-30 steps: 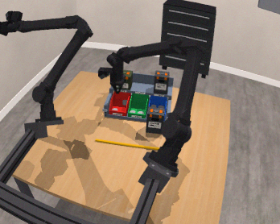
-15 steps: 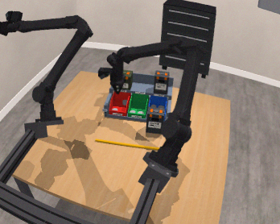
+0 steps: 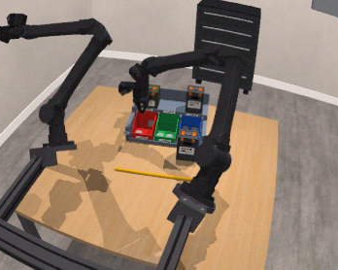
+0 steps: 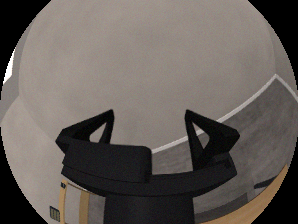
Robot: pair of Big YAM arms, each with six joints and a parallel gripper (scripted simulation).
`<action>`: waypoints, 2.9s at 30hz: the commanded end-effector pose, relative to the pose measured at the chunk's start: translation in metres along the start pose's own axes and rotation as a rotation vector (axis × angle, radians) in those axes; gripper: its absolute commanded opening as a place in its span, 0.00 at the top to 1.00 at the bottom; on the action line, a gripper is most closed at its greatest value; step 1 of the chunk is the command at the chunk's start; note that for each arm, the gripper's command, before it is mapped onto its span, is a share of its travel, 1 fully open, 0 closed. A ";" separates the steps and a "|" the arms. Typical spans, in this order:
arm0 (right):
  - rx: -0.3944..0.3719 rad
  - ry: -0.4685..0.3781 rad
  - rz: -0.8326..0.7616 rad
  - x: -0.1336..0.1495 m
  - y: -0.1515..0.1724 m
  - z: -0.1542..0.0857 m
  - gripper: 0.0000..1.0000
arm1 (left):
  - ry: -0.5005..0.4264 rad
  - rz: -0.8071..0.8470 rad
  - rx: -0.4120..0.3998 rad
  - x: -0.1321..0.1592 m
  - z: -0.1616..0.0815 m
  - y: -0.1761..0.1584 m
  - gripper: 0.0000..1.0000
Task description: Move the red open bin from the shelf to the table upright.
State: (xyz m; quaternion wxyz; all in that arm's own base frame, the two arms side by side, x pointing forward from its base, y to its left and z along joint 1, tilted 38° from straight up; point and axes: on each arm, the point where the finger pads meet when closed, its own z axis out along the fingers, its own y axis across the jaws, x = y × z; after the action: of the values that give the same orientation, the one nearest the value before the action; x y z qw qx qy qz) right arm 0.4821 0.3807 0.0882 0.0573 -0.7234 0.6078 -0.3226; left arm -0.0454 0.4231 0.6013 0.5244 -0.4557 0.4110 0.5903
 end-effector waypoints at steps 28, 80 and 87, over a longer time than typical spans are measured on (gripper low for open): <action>0.011 -0.013 0.007 -0.002 -0.017 -0.009 1.00 | -0.051 -0.005 -0.008 -0.040 -0.004 0.005 0.00; 0.028 -0.023 0.008 -0.003 -0.011 0.028 1.00 | -0.051 -0.005 -0.008 -0.040 -0.004 0.005 0.00; 0.035 -0.028 0.009 -0.004 -0.011 0.024 1.00 | -0.051 -0.005 -0.008 -0.040 -0.004 0.005 0.00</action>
State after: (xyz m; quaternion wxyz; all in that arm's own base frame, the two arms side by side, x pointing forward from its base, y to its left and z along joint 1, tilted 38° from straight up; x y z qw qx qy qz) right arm 0.5041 0.3658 0.0548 0.0536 -0.7240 0.6076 -0.3221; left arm -0.0454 0.4231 0.6013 0.5244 -0.4557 0.4110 0.5903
